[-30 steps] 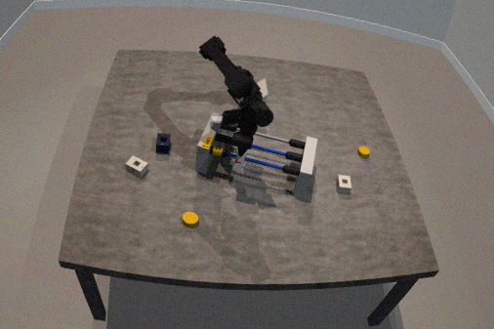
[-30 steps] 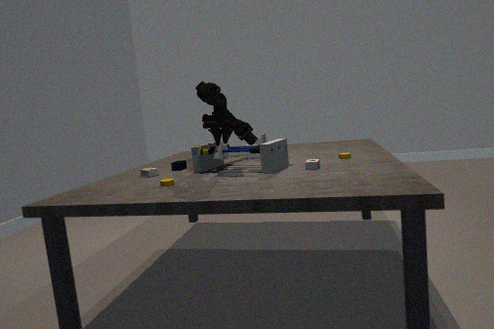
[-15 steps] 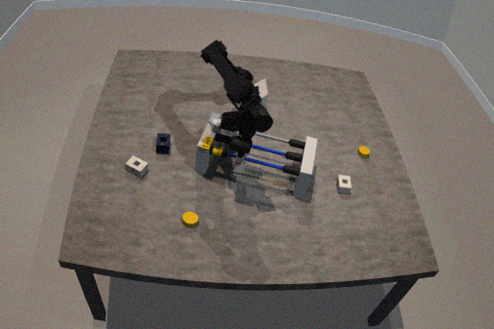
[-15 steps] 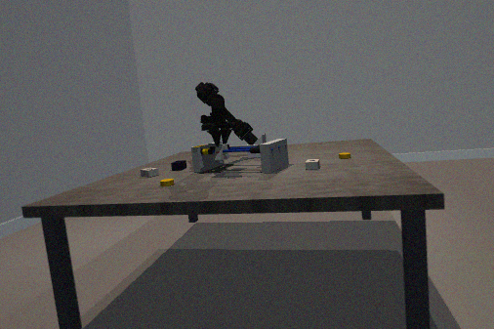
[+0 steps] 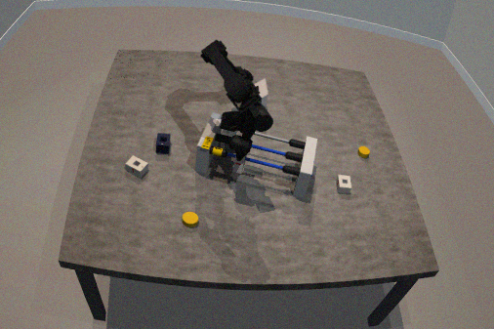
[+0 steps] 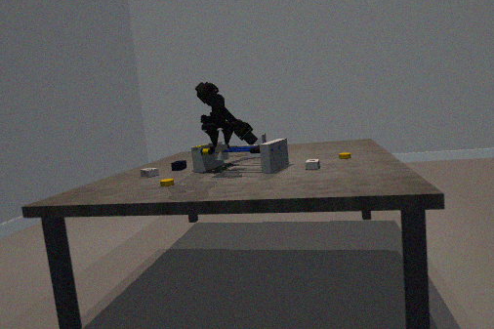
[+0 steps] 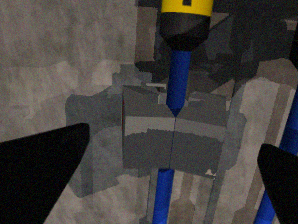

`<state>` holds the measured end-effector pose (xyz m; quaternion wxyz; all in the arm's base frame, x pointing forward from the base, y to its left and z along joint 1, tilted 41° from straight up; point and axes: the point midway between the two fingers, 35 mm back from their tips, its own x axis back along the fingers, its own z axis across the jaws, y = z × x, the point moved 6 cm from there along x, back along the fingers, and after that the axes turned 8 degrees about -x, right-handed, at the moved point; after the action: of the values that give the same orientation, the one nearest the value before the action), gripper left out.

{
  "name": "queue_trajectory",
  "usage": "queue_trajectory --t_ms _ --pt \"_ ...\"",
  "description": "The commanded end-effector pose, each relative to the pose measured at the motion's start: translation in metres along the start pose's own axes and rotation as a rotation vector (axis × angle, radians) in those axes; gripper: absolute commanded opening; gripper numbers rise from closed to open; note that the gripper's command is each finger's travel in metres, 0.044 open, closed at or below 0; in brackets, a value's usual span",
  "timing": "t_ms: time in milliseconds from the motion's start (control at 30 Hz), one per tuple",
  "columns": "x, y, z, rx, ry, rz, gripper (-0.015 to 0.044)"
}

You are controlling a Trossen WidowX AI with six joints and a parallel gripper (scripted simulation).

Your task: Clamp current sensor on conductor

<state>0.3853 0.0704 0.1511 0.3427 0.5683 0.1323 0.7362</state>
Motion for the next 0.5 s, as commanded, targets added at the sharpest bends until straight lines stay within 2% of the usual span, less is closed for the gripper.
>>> queue_trajectory --t_ms 0,133,467 --pt "0.001 0.0 0.0 0.004 0.002 0.0 0.044" --pt "-0.023 -0.001 0.0 -0.003 0.013 0.005 0.044" --pt "-0.034 -0.001 0.0 -0.004 0.014 0.005 0.044"
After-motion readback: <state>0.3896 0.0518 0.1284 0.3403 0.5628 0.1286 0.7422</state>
